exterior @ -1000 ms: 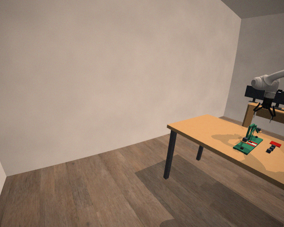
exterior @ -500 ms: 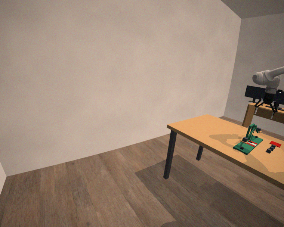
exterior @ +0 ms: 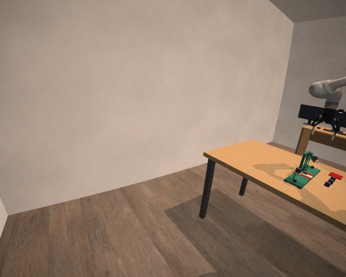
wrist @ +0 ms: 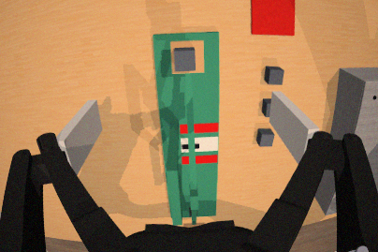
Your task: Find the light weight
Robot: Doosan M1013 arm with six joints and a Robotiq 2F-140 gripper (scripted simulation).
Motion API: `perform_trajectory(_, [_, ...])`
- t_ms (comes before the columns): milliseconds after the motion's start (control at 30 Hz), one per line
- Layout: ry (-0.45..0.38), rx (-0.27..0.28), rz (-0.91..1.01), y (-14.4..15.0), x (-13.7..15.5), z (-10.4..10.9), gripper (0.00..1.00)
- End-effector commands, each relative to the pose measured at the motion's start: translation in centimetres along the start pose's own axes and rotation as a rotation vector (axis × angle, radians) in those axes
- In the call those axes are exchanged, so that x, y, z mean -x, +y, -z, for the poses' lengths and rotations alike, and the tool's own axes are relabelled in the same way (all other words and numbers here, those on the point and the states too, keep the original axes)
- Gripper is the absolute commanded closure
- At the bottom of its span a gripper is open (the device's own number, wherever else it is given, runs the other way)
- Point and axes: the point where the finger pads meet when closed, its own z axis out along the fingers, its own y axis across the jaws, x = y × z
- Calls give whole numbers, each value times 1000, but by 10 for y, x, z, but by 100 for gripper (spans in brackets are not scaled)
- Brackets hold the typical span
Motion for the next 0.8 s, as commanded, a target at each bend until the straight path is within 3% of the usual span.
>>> perform_trajectory(0, [3, 3, -3, 5, 0, 5, 0])
perform_trajectory(333, [3, 3, -3, 65, 27, 5, 0])
perform_trajectory(400, [3, 3, -3, 65, 27, 5, 0])
perform_trajectory(767, [3, 3, -3, 155, 68, 5, 0])
